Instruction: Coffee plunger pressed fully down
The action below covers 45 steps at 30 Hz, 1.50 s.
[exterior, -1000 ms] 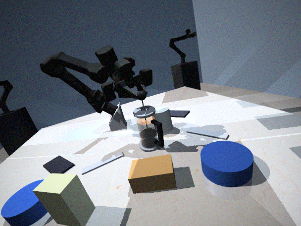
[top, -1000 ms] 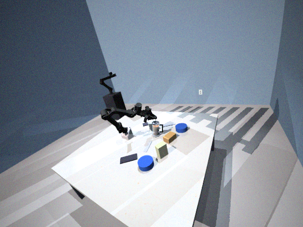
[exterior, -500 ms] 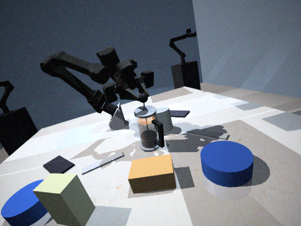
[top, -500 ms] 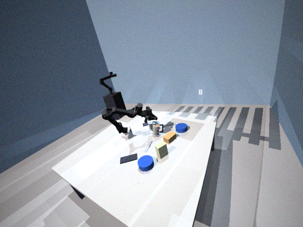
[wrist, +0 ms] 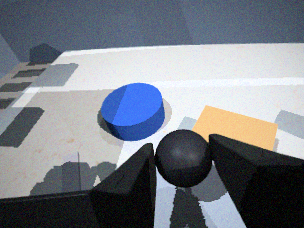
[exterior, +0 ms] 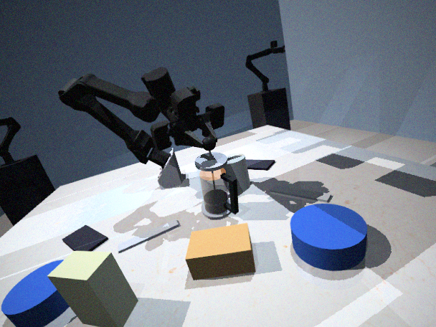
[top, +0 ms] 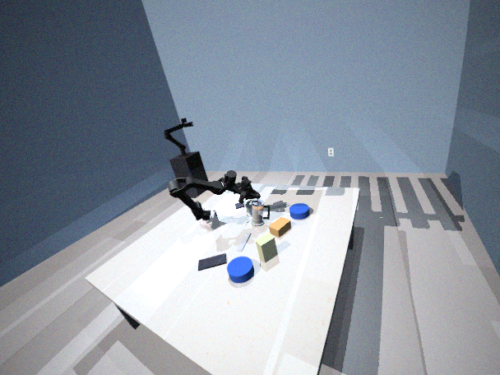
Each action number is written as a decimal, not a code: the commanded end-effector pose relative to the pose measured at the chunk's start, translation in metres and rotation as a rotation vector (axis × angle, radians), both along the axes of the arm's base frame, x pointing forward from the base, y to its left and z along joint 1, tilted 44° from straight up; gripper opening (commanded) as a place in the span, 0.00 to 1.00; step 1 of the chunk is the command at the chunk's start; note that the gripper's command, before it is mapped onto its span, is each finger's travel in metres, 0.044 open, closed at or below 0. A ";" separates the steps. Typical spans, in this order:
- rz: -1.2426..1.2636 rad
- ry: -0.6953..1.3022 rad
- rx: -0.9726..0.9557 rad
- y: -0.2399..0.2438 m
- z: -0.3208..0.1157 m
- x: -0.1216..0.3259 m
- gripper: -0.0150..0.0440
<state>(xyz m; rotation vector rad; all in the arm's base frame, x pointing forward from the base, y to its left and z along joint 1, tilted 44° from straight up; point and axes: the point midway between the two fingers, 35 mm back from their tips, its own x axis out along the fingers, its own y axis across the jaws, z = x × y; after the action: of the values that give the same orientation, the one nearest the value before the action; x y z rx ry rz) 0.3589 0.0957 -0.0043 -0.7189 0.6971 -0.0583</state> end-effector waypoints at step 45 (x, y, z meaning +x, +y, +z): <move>-0.013 0.031 -0.032 -0.006 -0.011 0.002 0.46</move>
<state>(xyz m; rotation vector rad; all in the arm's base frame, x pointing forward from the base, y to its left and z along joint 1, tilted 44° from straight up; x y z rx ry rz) 0.3620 0.0939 -0.0107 -0.7319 0.7129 -0.0658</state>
